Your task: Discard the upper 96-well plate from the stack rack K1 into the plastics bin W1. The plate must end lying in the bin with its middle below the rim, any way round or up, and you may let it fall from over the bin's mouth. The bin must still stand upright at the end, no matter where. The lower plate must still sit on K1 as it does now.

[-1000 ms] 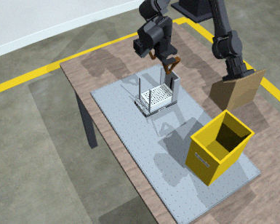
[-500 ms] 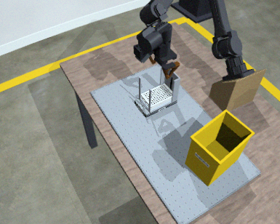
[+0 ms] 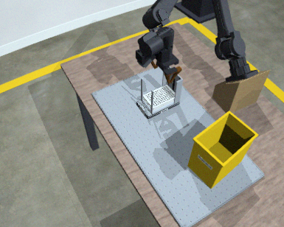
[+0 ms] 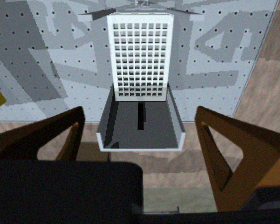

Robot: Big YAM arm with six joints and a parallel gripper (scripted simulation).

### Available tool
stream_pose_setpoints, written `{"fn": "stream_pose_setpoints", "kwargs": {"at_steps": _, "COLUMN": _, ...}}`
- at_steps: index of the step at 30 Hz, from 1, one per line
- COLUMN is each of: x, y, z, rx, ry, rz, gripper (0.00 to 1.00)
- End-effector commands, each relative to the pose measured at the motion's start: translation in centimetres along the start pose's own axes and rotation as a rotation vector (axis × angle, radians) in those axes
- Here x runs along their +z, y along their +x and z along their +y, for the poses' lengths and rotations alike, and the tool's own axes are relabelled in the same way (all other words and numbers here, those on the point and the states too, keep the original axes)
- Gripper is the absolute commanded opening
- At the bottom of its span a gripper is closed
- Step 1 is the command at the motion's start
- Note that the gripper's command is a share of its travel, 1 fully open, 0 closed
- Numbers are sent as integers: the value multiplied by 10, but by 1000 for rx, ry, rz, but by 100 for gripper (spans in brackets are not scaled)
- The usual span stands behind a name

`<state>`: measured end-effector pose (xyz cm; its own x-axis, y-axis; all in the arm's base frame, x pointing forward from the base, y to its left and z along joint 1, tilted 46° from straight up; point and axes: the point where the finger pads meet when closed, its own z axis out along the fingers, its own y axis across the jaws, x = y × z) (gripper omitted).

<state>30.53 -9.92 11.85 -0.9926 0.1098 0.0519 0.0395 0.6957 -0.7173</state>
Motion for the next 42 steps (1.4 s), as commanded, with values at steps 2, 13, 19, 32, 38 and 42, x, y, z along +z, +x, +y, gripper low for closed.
{"fn": "stream_pose_setpoints", "kwargs": {"at_steps": 2, "x": 6, "y": -9, "z": -4, "rx": 5, "ry": -1, "rz": -9, "gripper": 100}}
{"fn": "stream_pose_setpoints", "kwargs": {"at_steps": 13, "x": 24, "y": -5, "z": -2, "rx": -3, "ry": 0, "rz": 0, "gripper": 100}}
{"fn": "stream_pose_setpoints", "kwargs": {"at_steps": 19, "x": 32, "y": -9, "z": -4, "rx": 5, "ry": 0, "rz": -8, "gripper": 100}}
{"fn": "stream_pose_setpoints", "kwargs": {"at_steps": 32, "x": 53, "y": -4, "z": -2, "rx": -3, "ry": 1, "rz": 1, "gripper": 100}}
{"fn": "stream_pose_setpoints", "kwargs": {"at_steps": 38, "x": 63, "y": -4, "z": -2, "rx": -4, "ry": 1, "rz": 1, "gripper": 100}}
{"fn": "stream_pose_setpoints", "kwargs": {"at_steps": 42, "x": 68, "y": -4, "z": -2, "rx": -4, "ry": 1, "rz": 1, "gripper": 100}}
